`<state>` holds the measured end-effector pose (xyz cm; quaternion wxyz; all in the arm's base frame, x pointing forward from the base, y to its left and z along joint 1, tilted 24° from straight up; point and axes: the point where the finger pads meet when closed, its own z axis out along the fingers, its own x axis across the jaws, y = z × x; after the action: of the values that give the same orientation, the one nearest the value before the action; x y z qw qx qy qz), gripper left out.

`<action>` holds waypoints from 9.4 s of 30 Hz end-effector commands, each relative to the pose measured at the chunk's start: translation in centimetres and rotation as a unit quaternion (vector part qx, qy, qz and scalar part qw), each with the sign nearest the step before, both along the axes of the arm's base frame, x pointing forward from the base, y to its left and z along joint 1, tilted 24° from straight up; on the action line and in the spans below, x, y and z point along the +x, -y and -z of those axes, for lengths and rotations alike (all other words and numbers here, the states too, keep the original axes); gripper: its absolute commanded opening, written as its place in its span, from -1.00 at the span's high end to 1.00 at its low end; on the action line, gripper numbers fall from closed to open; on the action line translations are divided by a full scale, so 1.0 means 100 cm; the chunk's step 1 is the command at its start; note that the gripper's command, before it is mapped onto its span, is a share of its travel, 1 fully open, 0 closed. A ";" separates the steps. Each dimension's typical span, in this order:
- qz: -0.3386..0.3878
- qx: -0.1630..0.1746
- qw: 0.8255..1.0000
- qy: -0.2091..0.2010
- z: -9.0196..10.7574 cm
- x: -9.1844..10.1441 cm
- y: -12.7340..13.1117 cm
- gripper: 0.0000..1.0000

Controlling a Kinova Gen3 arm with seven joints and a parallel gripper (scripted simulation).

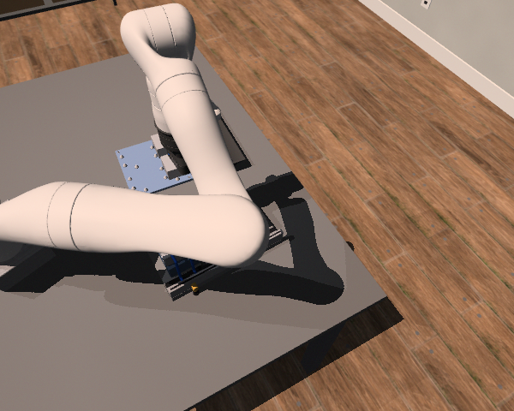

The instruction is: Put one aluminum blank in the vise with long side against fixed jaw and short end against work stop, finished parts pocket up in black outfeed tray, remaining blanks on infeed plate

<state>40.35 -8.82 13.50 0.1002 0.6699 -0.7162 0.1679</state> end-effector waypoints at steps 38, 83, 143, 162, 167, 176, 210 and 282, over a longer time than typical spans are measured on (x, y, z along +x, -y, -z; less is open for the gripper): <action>0.012 -0.008 1.000 0.000 -0.014 -0.032 0.046 1.00; 0.016 -0.008 1.000 0.001 -0.014 -0.031 0.046 1.00; 0.645 0.048 0.716 0.263 -0.026 0.041 0.059 1.00; 0.659 0.050 0.700 0.270 -0.026 0.043 0.059 -1.00; 0.659 0.050 0.700 0.270 -0.026 0.043 0.059 -1.00; 0.659 0.050 0.700 0.270 -0.026 0.043 0.059 -1.00; 0.660 0.049 0.700 0.269 -0.017 0.044 0.062 -1.00; 0.660 0.049 0.699 0.270 0.031 0.048 0.082 -1.00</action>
<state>45.04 -16.89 10.47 -0.0421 -0.0424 -0.9788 0.1958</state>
